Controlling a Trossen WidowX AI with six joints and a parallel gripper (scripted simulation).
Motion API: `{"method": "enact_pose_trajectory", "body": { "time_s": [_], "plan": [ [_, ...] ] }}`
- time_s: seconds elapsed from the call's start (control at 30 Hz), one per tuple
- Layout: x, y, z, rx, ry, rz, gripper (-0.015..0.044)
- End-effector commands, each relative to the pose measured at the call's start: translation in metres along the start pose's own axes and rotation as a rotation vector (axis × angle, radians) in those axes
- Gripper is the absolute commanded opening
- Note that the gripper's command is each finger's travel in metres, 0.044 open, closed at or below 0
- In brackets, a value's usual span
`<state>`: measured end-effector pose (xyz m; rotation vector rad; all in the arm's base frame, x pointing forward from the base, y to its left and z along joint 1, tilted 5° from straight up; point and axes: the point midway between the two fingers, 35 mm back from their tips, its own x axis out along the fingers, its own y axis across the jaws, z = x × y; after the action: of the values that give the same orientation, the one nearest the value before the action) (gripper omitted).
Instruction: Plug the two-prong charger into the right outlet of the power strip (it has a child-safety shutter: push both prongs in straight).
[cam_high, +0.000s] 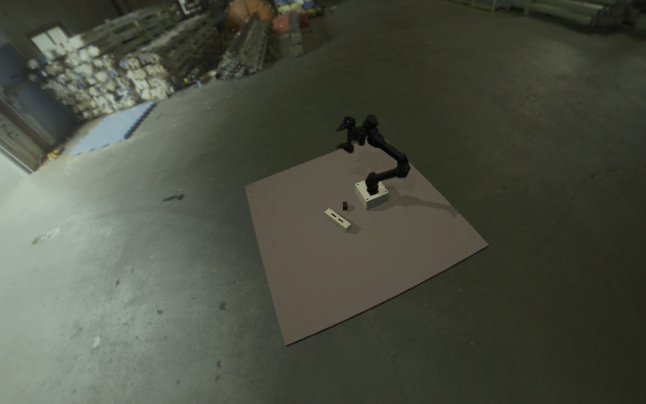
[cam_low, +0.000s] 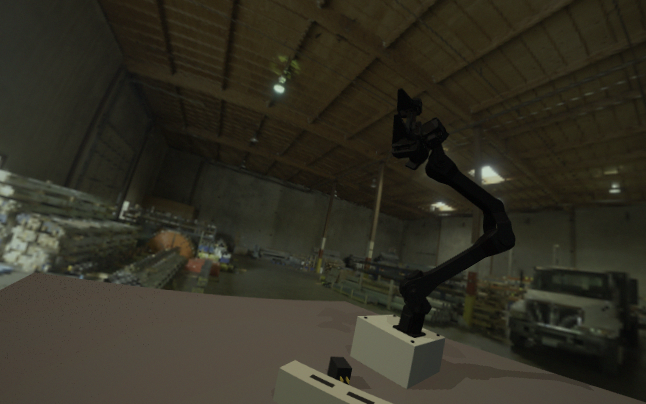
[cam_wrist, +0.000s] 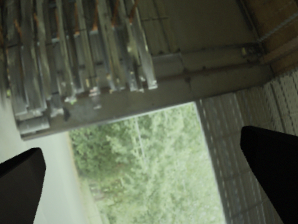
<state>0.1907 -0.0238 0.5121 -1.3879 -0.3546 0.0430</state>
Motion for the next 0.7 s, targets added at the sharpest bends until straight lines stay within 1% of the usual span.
{"method": "enact_pose_trajectory", "body": {
  "time_s": [0.0, 0.33, 0.67],
  "plan": [
    [0.012, 0.02, -0.031, 0.105, 0.049, 0.028, 0.044],
    [0.038, 0.086, -0.089, 0.331, 0.168, 0.151, 0.044],
    [0.056, 0.174, -0.123, 0.502, 0.299, 0.347, 0.044]
  ]
}}
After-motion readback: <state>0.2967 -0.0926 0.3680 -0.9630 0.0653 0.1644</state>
